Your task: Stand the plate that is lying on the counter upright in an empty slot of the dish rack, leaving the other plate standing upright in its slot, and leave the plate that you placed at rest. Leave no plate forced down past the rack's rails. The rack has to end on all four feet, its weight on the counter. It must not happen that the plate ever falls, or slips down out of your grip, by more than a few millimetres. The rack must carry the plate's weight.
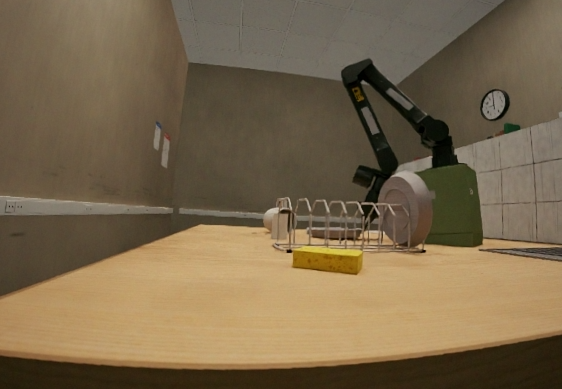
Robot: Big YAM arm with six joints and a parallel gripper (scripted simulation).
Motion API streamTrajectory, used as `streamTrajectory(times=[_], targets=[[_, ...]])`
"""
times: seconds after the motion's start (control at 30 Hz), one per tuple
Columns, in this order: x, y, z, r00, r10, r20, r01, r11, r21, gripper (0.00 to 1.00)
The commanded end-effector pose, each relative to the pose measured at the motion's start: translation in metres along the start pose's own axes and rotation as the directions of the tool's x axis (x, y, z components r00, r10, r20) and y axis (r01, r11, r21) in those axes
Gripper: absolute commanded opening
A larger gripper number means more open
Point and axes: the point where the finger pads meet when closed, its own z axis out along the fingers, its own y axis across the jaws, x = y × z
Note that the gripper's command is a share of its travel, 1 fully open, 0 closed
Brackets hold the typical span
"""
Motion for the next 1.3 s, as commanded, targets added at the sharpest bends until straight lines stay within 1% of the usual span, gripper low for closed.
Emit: streamTrajectory(times=[0.0, 0.13, 0.2, 0.43, 0.7, 0.77, 1.2, 1.23, 1.27], targets=[[-0.001, 0.008, -0.002, 1.0, 0.011, 0.002, -0.011, 1.0, 0.01, 0.0], [0.0, 0.01, -0.005, 1.0, 0.009, 0.001, -0.009, 0.999, 0.036, 0.0], [0.0, 0.01, -0.005, 1.0, 0.009, 0.001, -0.009, 0.999, 0.036, 0.0], [0.003, 0.016, -0.013, 1.0, 0.002, -0.001, -0.002, 0.995, 0.096, 0.0], [0.003, 0.024, -0.022, 1.0, 0.002, -0.001, -0.002, 0.983, 0.182, 0.0], [0.003, 0.024, -0.022, 1.0, 0.002, -0.001, -0.002, 0.983, 0.182, 0.0], [0.003, 0.048, -0.038, 1.0, 0.002, 0.001, -0.002, 0.943, 0.333, 0.0], [0.003, 0.048, -0.039, 1.0, 0.002, 0.001, -0.003, 0.937, 0.349, 0.0], [0.003, 0.045, -0.038, 1.0, 0.002, 0.001, -0.003, 0.928, 0.374, 0.0]])
